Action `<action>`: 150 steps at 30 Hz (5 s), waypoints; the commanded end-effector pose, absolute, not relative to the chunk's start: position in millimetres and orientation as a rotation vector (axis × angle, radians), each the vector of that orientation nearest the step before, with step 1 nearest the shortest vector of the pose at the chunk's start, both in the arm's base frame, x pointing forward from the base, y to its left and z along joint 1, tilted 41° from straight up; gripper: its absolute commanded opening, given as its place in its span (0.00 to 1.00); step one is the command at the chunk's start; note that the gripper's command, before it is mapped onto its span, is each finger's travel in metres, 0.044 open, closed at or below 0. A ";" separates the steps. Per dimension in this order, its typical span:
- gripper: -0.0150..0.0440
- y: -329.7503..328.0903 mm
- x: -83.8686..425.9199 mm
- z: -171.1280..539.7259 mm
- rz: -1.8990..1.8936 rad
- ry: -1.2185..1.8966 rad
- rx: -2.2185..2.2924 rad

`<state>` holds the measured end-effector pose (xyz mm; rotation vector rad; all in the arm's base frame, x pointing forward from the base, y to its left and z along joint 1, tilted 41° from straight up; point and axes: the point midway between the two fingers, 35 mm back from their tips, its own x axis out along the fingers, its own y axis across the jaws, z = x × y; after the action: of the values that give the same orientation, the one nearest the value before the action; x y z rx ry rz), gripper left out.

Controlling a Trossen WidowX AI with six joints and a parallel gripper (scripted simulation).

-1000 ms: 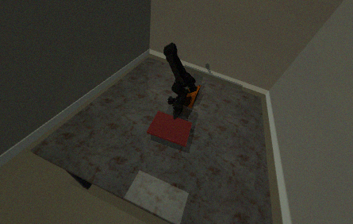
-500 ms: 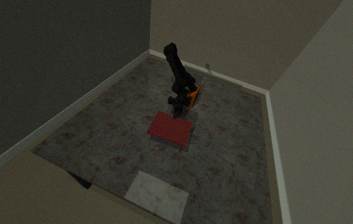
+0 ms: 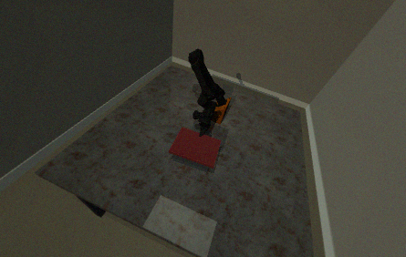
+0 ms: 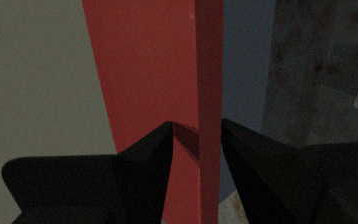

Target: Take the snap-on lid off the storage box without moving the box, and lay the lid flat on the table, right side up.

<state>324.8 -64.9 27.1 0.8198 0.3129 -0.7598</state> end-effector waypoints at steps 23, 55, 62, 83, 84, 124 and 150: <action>0.25 -60.0 324.3 31.9 -0.759 0.310 0.824; 0.25 -55.4 325.0 36.4 -0.759 0.310 0.824; 0.25 -55.5 325.2 36.2 -0.757 0.312 0.820; 0.25 -55.6 326.8 36.1 -0.756 0.312 0.820; 0.25 -55.7 327.0 36.1 -0.756 0.312 0.820; 0.25 -55.9 330.2 36.0 -0.756 0.312 0.820; 0.25 -55.8 331.6 36.5 -0.758 0.311 0.821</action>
<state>331.5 -56.2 35.9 0.8226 0.3099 -0.7588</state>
